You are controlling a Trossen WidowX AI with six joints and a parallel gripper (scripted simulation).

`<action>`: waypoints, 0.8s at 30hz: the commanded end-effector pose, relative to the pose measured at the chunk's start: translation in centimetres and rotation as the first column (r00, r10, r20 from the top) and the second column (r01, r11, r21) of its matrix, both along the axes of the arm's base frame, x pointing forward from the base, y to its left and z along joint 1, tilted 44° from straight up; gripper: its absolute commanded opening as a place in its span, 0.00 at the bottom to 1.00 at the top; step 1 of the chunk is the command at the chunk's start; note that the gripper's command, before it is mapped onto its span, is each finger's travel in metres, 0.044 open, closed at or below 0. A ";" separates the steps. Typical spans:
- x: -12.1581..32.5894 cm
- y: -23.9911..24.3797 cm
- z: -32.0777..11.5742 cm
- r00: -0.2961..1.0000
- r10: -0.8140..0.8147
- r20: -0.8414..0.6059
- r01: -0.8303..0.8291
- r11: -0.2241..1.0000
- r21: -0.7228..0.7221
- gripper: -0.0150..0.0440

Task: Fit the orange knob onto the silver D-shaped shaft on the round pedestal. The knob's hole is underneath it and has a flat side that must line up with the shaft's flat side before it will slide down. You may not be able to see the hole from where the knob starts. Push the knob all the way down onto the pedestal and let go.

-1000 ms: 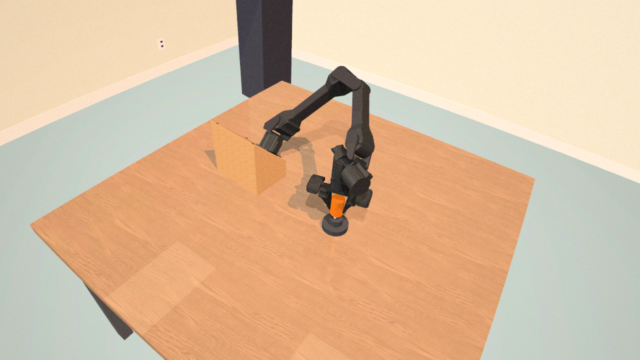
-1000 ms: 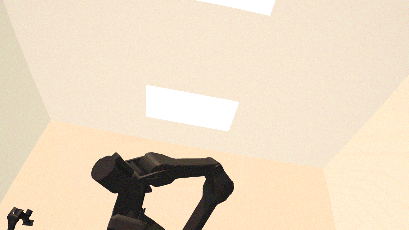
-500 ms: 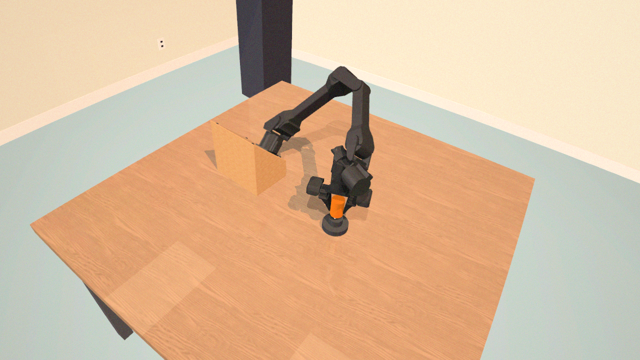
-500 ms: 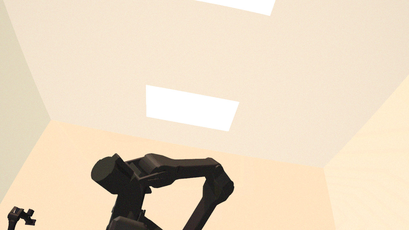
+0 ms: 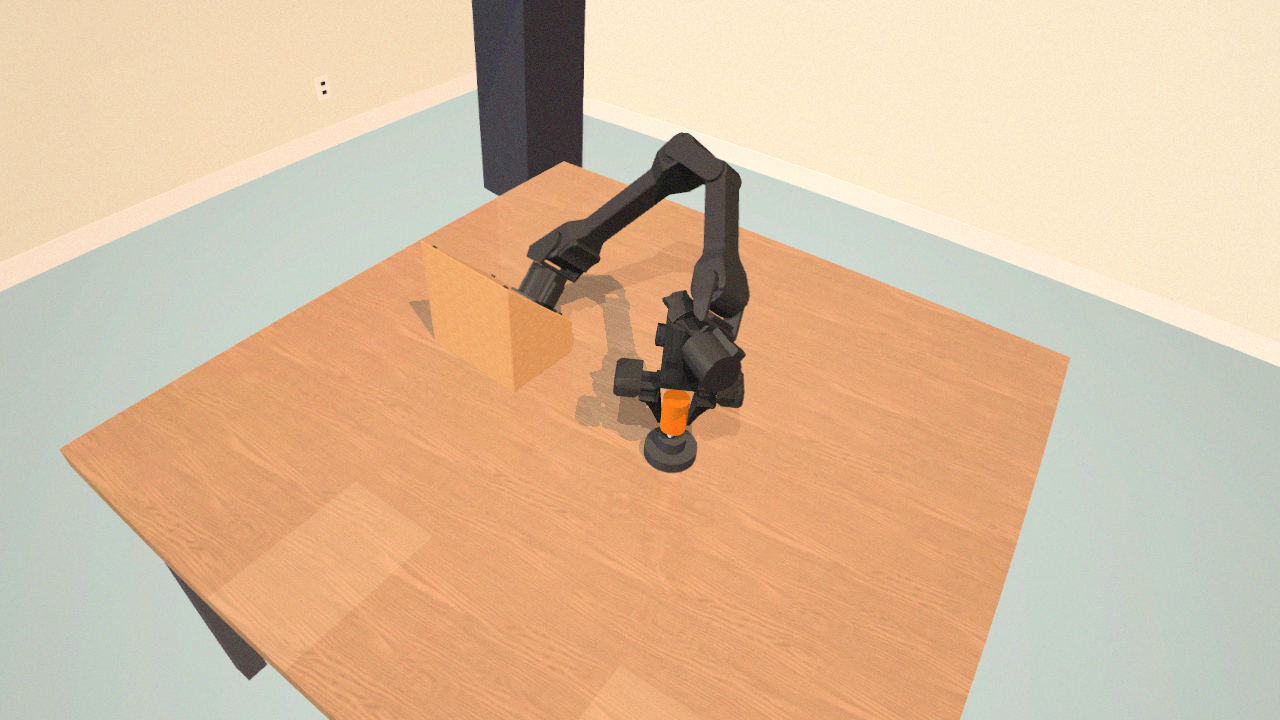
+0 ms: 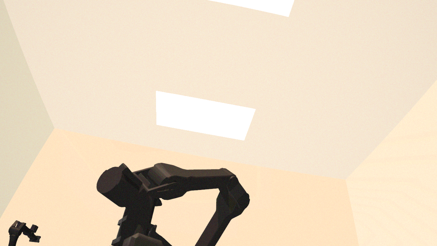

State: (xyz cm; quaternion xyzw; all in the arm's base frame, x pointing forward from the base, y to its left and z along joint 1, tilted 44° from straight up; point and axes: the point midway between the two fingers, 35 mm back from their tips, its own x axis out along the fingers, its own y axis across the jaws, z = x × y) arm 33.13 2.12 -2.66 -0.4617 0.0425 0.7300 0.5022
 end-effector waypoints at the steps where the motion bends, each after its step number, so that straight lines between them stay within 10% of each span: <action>1: 0.2 -0.1 -0.1 1.000 0.015 0.023 -0.015 1.000 -0.003 0.25; 24: 0.0 -0.2 0.2 0.975 0.156 0.160 -0.157 0.988 -0.002 0.25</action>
